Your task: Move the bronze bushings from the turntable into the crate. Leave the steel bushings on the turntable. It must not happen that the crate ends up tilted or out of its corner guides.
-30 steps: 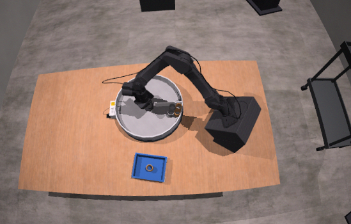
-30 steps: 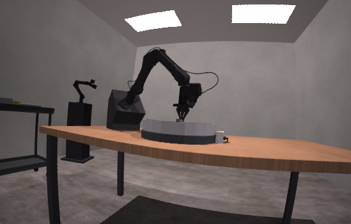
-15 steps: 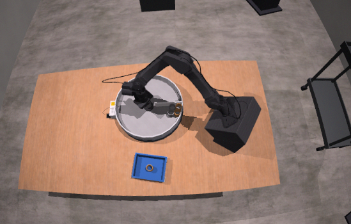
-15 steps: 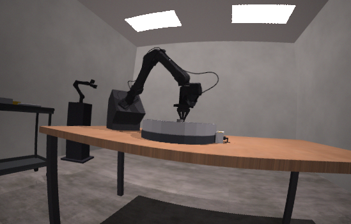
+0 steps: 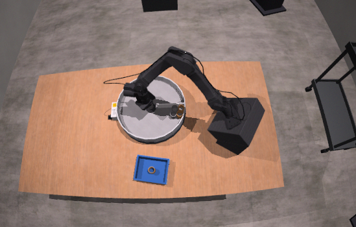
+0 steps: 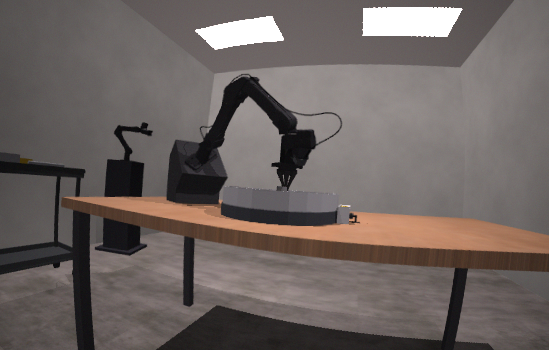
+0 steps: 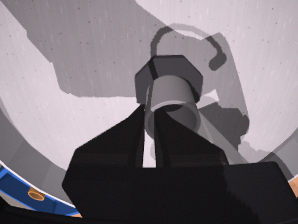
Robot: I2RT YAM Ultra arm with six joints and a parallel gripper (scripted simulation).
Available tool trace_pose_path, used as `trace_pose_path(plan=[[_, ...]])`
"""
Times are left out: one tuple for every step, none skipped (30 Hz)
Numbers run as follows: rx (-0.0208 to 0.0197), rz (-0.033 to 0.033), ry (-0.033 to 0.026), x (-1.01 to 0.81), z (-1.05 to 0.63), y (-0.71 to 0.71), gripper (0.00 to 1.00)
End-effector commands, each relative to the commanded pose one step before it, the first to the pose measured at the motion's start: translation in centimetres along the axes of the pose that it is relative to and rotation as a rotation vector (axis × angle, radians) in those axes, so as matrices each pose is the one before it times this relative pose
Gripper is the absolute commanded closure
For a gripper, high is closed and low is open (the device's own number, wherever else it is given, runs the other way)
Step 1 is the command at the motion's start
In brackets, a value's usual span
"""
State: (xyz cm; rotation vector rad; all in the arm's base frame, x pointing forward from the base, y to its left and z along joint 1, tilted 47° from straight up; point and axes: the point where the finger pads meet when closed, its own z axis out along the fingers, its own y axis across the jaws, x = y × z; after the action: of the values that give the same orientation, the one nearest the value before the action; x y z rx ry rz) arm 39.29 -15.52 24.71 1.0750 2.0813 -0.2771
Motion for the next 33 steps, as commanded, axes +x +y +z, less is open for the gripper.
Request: trace_pose_path(plan=[[-0.01627,-0.00453,-0.01248,-0.072,-0.333,0.368,1.0],[0.0,0.0,0.0,0.0,0.0,0.0,1.0],[0.0,0.0,0.0,0.0,0.0,0.0,1.0],[0.0,0.0,0.0,0.0,0.0,0.0,1.0],[0.0,0.0,0.0,0.0,0.0,0.0,1.0],[0.0,0.0,0.0,0.0,0.0,0.0,1.0],[0.0,0.0,0.0,0.0,0.0,0.0,1.0],[0.0,0.0,0.0,0.0,0.0,0.0,1.0],[0.0,0.0,0.0,0.0,0.0,0.0,1.0],[0.0,0.0,0.0,0.0,0.0,0.0,1.0],[0.0,0.0,0.0,0.0,0.0,0.0,1.0],[0.0,0.0,0.0,0.0,0.0,0.0,1.0],[0.0,0.0,0.0,0.0,0.0,0.0,1.0],[0.00055,-0.00032,0.00078,0.038,0.04,-0.022,1.0],[0.00469,-0.00289,0.00688,0.28,0.226,-0.165,1.0],[0.00185,0.00017,0.00221,0.024,0.172,-0.118,1.0],[0.00214,0.00173,0.0024,0.002,0.224,-0.154,1.0],[0.00009,0.00347,-0.00326,-0.176,0.08,-0.074,1.0],[-0.00372,0.00313,-0.00892,-0.264,-0.202,0.01,1.0],[-0.00839,0.00079,-0.00948,-0.21,-0.37,0.167,1.0],[0.0,0.0,0.0,0.0,0.0,0.0,1.0],[0.0,0.0,0.0,0.0,0.0,0.0,1.0],[-0.02594,0.00659,-0.0235,-0.828,-0.876,0.806,1.0],[0.00061,-0.00029,0.00127,0.055,0.037,-0.018,1.0],[0.00075,0.00002,-0.00053,-0.01,-0.001,-0.013,1.0],[0.00067,0.00001,-0.00047,-0.009,-0.001,-0.012,1.0],[-0.00001,0.00001,-0.00002,-0.001,-0.001,0.0,1.0],[-0.00001,0.00001,-0.00001,-0.001,0.0,0.0,1.0],[-0.00001,0.00001,-0.00001,-0.001,0.0,0.0,1.0],[-0.00001,0.0,-0.00001,0.0,0.0,0.0,1.0],[0.0,0.0,-0.00001,0.0,0.0,0.0,1.0],[0.0,0.0,0.0,0.0,0.0,0.0,1.0],[0.00023,-0.00017,0.00036,0.009,0.0,-0.006,1.0]])
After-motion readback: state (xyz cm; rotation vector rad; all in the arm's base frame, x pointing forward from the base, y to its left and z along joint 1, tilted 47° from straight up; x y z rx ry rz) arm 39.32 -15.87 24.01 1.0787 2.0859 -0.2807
